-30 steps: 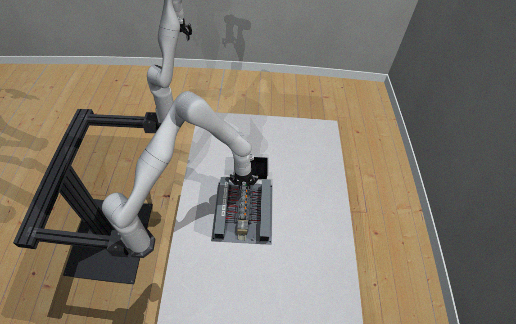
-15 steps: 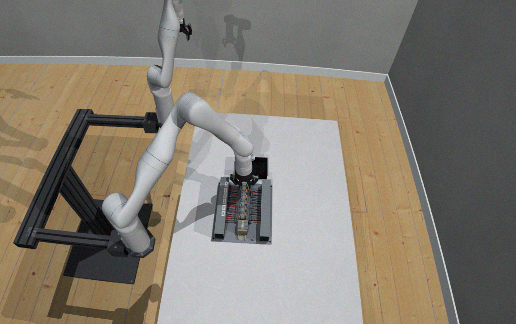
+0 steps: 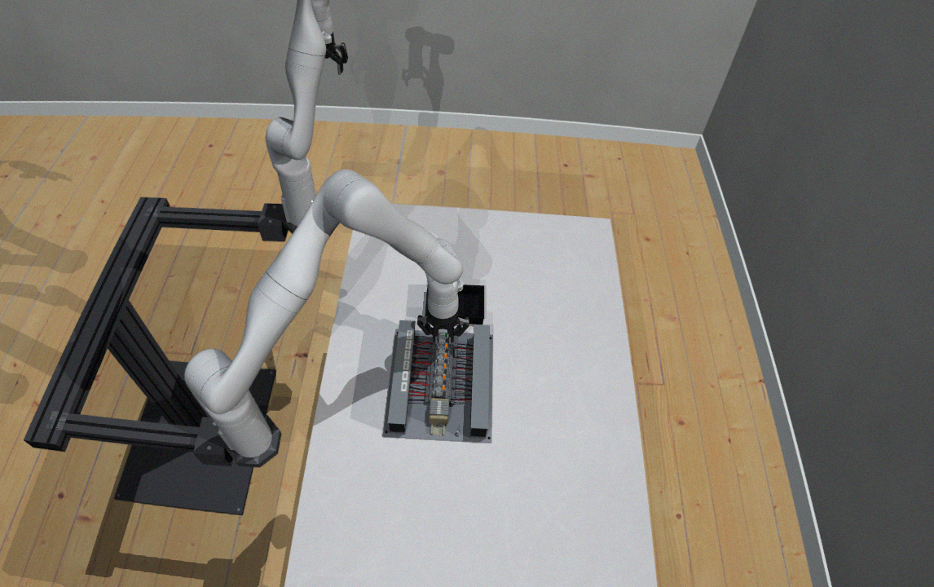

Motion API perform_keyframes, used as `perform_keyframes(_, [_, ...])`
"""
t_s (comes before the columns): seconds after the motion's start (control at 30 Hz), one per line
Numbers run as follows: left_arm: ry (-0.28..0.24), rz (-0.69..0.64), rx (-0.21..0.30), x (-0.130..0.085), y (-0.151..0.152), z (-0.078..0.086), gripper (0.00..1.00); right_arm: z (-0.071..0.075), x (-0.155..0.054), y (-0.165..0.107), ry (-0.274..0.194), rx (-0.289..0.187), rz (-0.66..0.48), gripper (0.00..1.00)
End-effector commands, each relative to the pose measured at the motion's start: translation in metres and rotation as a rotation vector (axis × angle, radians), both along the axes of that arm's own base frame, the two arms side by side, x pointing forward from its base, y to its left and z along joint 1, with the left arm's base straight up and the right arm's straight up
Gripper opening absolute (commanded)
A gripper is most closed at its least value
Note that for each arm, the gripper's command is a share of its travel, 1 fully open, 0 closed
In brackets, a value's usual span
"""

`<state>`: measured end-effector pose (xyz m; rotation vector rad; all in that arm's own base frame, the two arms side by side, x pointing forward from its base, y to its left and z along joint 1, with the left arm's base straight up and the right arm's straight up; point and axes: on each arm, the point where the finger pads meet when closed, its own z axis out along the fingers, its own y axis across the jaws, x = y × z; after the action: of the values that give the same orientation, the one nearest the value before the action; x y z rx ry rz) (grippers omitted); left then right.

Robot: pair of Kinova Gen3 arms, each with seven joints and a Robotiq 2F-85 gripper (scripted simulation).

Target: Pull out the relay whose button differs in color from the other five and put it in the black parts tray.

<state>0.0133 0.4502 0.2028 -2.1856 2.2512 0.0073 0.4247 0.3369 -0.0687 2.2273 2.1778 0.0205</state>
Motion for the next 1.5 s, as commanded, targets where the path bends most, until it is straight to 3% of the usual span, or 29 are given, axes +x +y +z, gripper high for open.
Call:
perform_keyframes(0.0, [0.0,0.0,0.001,0.0,0.0003,0.0006,1.0,0.0011,0.0008,0.0006,0.001,0.002,0.0,0.347])
perform_keyframes(1.47, [0.0,0.0,0.001,0.0,0.0003,0.0006,1.0,0.0013,0.0026,0.0005,0.069,0.003,-0.001,0.347])
